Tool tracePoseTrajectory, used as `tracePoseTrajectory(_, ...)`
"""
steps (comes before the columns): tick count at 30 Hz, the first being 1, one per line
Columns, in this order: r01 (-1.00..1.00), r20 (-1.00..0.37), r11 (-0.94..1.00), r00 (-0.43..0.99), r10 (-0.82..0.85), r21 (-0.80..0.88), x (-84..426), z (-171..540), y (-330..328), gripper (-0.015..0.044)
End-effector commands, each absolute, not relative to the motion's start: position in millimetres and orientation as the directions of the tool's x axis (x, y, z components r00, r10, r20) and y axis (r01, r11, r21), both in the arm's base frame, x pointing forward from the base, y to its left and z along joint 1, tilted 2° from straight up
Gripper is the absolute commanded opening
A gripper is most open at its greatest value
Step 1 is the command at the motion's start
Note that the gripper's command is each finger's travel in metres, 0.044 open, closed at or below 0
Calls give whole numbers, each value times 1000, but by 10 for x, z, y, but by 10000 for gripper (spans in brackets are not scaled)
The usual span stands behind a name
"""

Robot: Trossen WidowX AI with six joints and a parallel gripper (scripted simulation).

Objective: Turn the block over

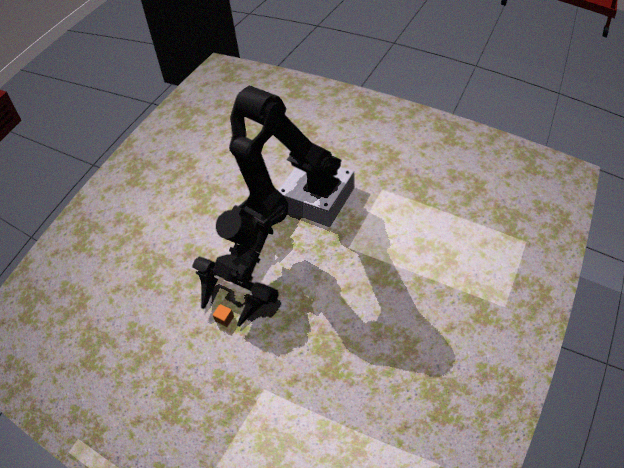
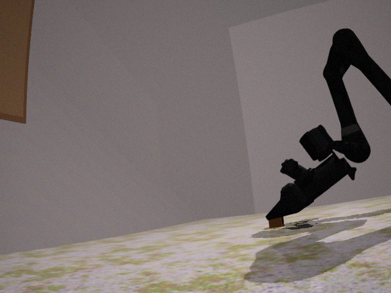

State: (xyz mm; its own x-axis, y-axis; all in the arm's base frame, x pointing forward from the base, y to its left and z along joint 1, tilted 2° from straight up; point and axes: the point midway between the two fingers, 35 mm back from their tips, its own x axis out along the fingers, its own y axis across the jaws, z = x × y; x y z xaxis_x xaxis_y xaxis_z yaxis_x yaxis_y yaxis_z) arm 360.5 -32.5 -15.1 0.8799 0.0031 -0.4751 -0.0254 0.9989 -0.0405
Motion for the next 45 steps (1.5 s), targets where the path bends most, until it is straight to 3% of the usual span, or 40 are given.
tracePoseTrajectory(1,-27,-474,999,880,7,-34,3603,-151,-319,440)
tracePoseTrajectory(7,-26,-495,999,869,6,-33,3627,-151,-323,440)
tracePoseTrajectory(14,-22,-690,999,724,-4,-30,3706,52,-333,440)
tracePoseTrajectory(21,-27,-831,999,557,-15,-36,3439,517,-303,440)
tracePoseTrajectory(37,-27,-842,999,539,-15,-35,3414,536,-300,440)
tracePoseTrajectory(45,-23,-946,999,324,-19,-28,3662,619,-311,440)
